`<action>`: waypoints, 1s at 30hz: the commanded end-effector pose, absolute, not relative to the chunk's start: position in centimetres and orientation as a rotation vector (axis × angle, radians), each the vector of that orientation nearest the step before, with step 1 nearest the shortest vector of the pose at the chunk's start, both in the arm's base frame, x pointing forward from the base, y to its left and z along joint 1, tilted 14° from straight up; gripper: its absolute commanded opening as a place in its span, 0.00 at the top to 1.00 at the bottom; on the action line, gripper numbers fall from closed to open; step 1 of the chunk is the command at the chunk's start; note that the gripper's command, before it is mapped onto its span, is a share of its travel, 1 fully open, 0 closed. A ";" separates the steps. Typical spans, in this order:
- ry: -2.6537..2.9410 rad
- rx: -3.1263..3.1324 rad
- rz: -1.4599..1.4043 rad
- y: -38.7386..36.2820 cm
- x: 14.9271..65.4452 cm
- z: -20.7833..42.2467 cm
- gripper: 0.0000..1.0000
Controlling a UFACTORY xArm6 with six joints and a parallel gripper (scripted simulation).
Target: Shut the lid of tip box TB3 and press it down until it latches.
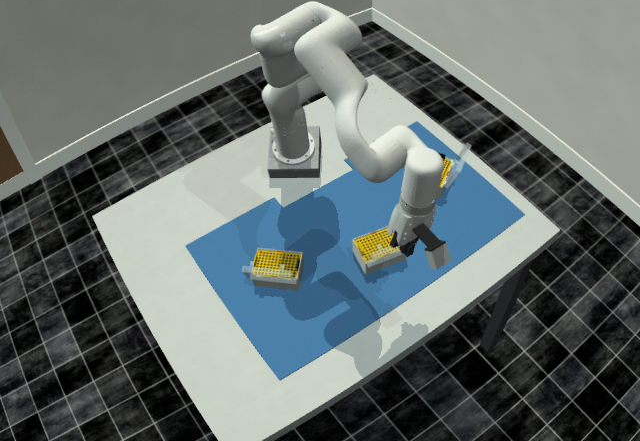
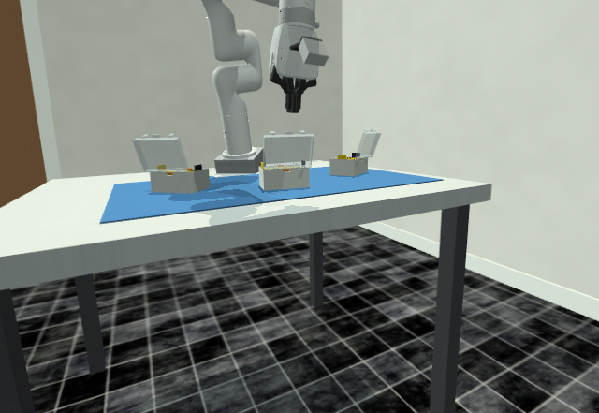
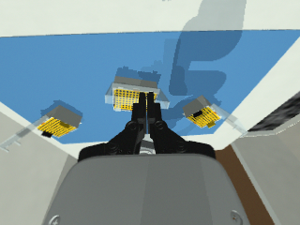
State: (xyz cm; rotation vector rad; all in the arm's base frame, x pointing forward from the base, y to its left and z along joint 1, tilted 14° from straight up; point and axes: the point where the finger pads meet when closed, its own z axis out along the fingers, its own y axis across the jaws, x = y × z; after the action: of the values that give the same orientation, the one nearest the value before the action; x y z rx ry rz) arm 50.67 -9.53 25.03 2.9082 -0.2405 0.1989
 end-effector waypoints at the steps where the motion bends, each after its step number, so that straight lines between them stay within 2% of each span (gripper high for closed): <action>1: -0.389 2.918 0.259 -9.5 50.8 25.2 1.00; 5: -0.574 2.925 0.316 -9.5 50.8 25.2 1.00; 30: -0.575 2.925 0.316 -9.7 51.0 24.1 1.00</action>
State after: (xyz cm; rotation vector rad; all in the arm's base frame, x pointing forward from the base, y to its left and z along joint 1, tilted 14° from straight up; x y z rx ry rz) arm 50.79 -9.62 24.35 2.9255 -0.5746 0.3082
